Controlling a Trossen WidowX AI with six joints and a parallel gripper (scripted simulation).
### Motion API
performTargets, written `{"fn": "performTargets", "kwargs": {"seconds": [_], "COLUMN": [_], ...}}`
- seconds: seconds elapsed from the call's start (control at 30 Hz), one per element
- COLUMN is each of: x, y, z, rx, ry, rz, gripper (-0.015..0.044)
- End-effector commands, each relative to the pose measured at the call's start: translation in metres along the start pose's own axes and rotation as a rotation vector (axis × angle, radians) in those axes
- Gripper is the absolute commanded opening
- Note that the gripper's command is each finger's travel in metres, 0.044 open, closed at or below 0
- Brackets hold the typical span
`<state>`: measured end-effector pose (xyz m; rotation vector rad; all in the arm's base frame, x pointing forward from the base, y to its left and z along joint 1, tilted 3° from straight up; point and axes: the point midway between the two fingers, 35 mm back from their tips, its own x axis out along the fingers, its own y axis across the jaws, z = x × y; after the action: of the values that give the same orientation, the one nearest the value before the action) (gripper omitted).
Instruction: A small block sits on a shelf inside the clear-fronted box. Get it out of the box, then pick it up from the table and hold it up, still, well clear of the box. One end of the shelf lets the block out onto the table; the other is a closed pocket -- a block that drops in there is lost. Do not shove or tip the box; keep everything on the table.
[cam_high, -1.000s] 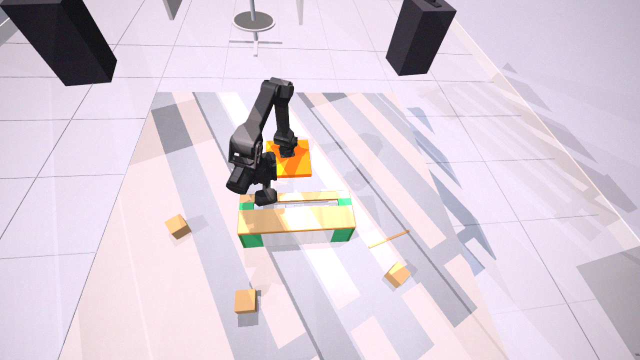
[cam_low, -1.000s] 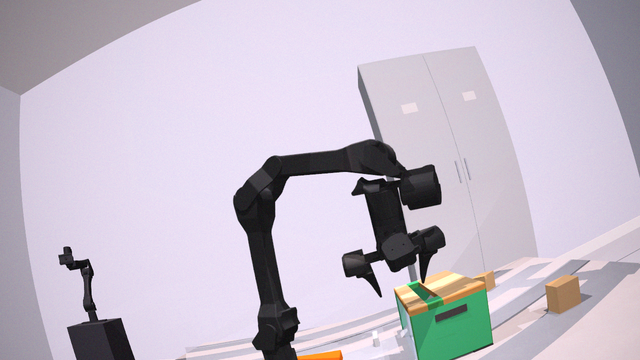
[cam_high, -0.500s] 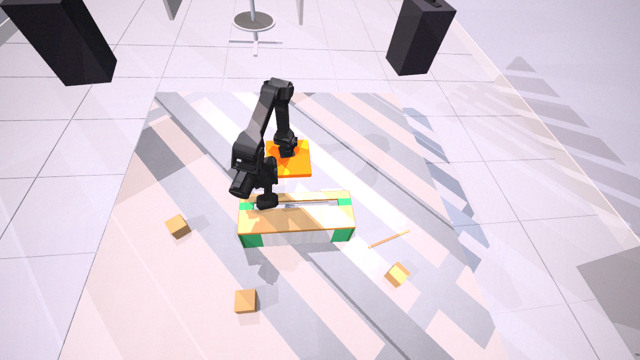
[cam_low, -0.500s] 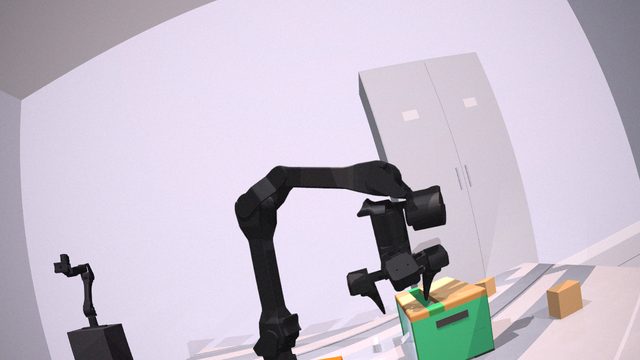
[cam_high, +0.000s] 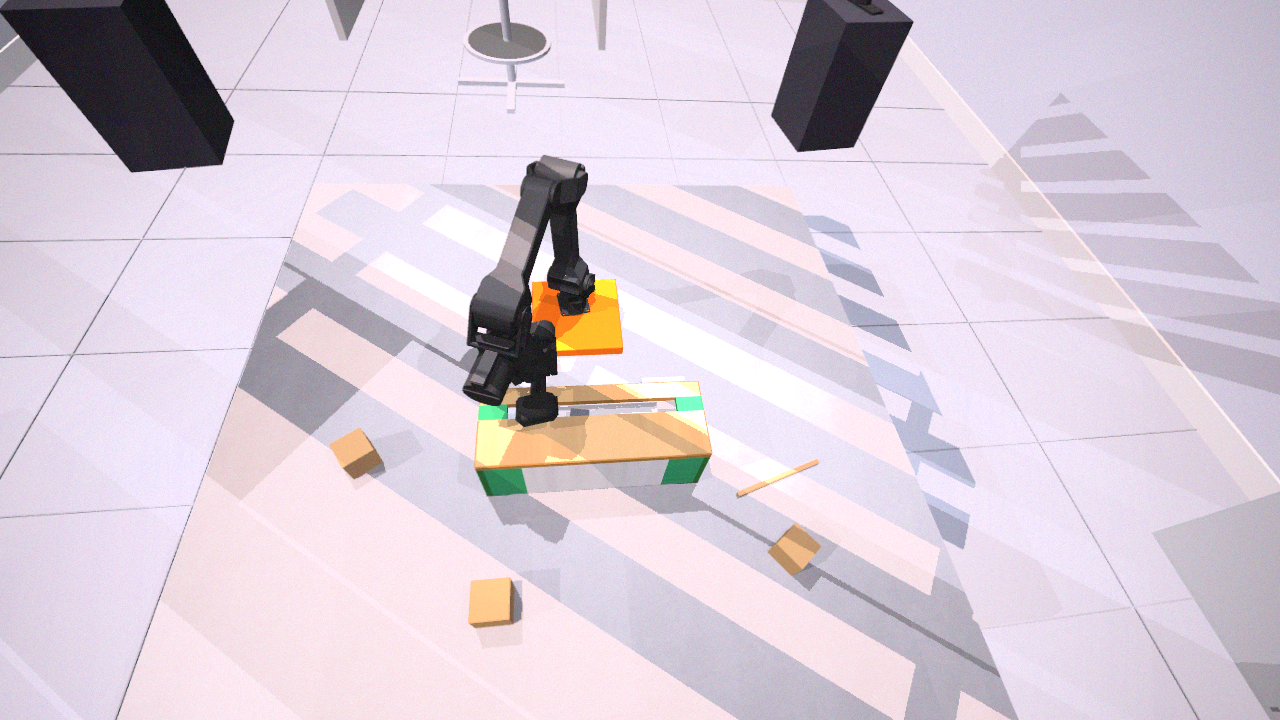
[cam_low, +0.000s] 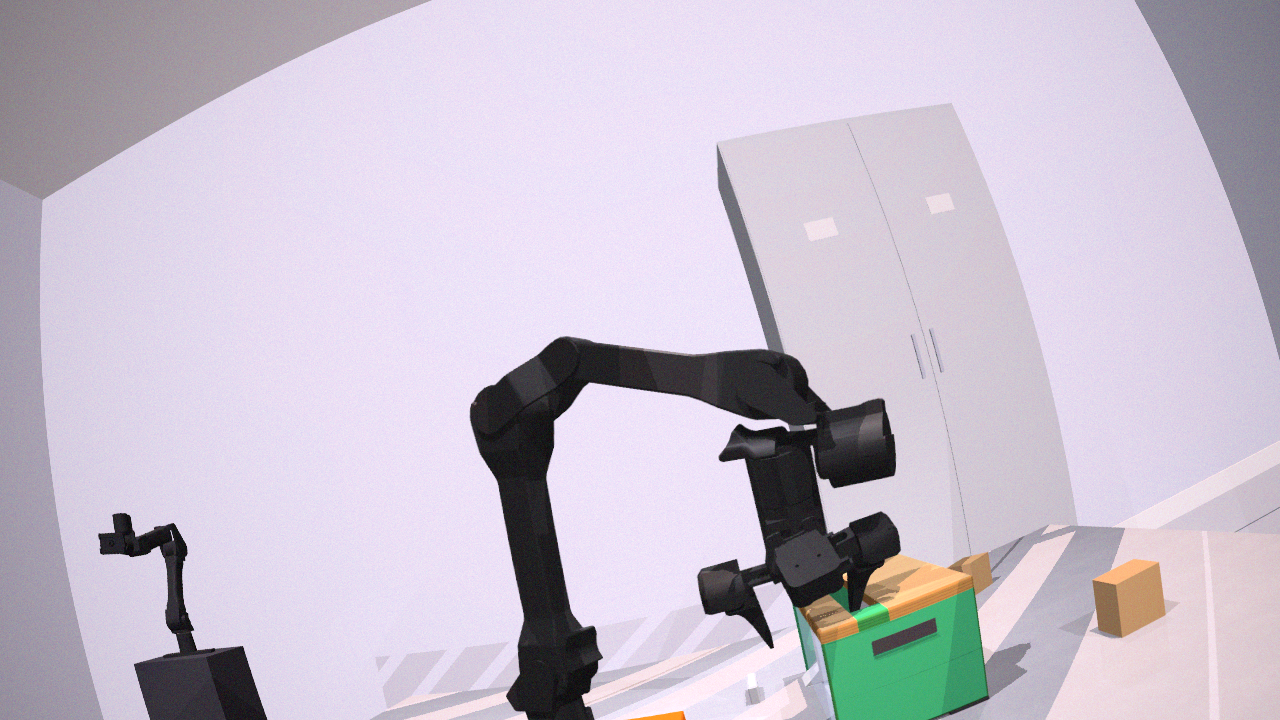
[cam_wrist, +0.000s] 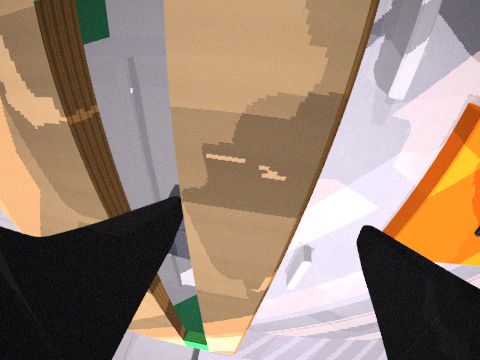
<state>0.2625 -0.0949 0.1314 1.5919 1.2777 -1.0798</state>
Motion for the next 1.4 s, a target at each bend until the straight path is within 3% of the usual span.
{"fn": "performTargets", "kwargs": {"seconds": [0.0,0.47,1.37], "x": [0.009,0.017,0.035], "y": [-0.001,-0.003,-0.003], "z": [0.002,0.004,-0.044], "rx": [0.006,0.0,0.001], "ry": [0.004,0.0,0.006], "rz": [-0.002,-0.001,0.0], "gripper": [0.04,0.04,0.04]}}
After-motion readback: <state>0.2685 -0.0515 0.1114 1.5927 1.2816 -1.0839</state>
